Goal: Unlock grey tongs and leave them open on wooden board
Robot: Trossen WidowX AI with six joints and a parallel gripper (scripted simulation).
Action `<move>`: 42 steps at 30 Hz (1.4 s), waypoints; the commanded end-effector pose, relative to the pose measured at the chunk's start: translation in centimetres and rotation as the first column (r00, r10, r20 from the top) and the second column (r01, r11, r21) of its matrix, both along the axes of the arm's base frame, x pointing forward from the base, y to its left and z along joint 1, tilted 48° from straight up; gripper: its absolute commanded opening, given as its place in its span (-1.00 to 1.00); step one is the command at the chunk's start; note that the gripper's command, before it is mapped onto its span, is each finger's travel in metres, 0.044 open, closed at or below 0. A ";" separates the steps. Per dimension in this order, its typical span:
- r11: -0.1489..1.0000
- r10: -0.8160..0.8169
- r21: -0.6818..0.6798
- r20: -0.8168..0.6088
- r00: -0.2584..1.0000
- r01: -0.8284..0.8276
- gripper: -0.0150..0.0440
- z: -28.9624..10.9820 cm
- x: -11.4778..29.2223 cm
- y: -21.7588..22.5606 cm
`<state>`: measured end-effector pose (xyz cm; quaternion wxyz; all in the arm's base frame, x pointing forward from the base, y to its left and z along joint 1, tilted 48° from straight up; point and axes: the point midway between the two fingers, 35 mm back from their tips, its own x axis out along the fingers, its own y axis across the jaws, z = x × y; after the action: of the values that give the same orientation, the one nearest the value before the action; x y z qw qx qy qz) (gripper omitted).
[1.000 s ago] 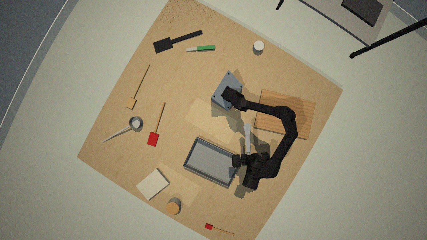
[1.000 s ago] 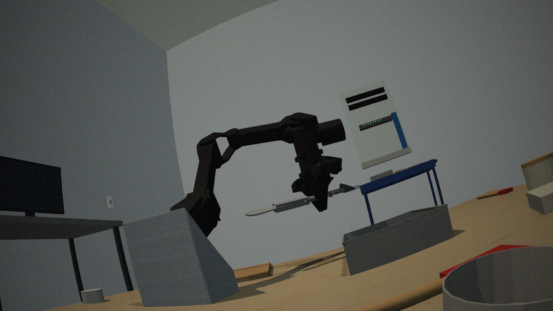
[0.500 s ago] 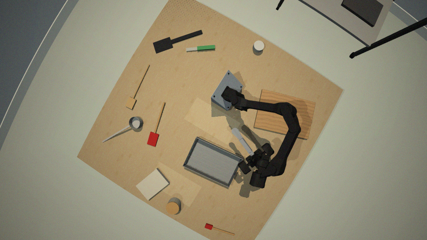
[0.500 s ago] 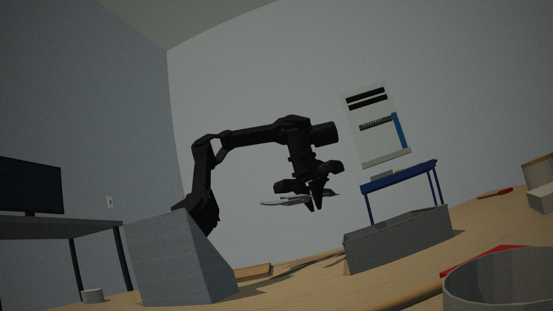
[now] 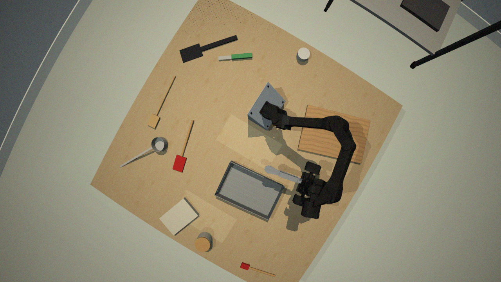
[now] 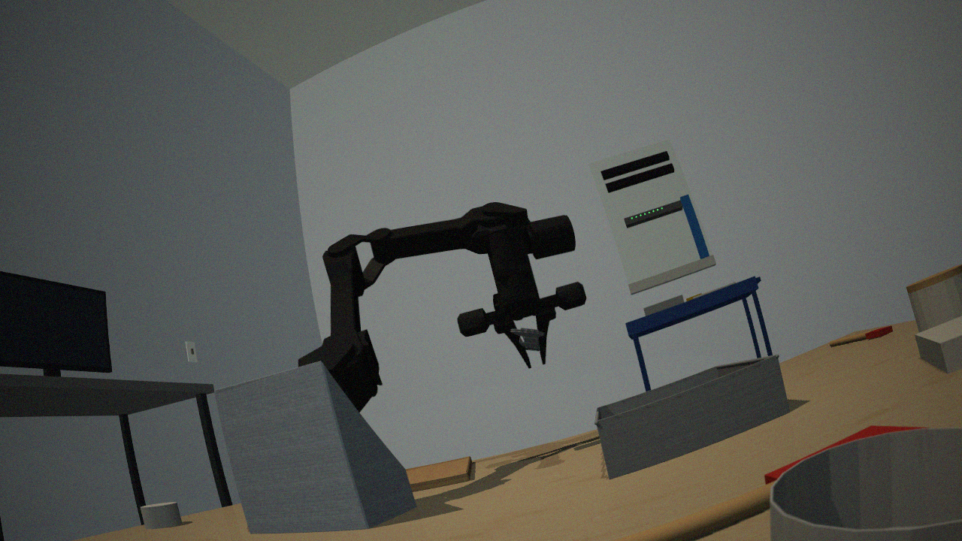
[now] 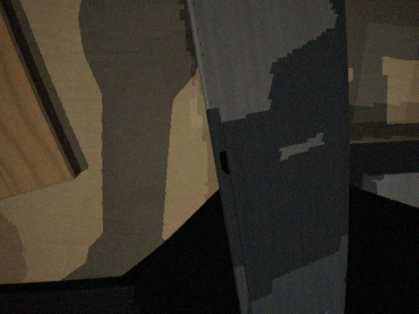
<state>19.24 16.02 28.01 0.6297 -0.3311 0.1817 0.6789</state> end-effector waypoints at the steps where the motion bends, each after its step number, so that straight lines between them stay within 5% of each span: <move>1: 0.995 0.103 -0.010 0.115 0.988 -0.102 -1.00 0.5 -0.6 0.1; 19: 0.853 0.496 -0.163 0.544 0.676 -0.495 -1.00 2.1 -3.3 0.4; 42: 0.835 0.548 -0.210 0.412 0.728 -0.509 -1.00 1.5 -6.8 2.6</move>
<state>12.98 18.36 29.60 0.4220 -0.5436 -0.0596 0.7231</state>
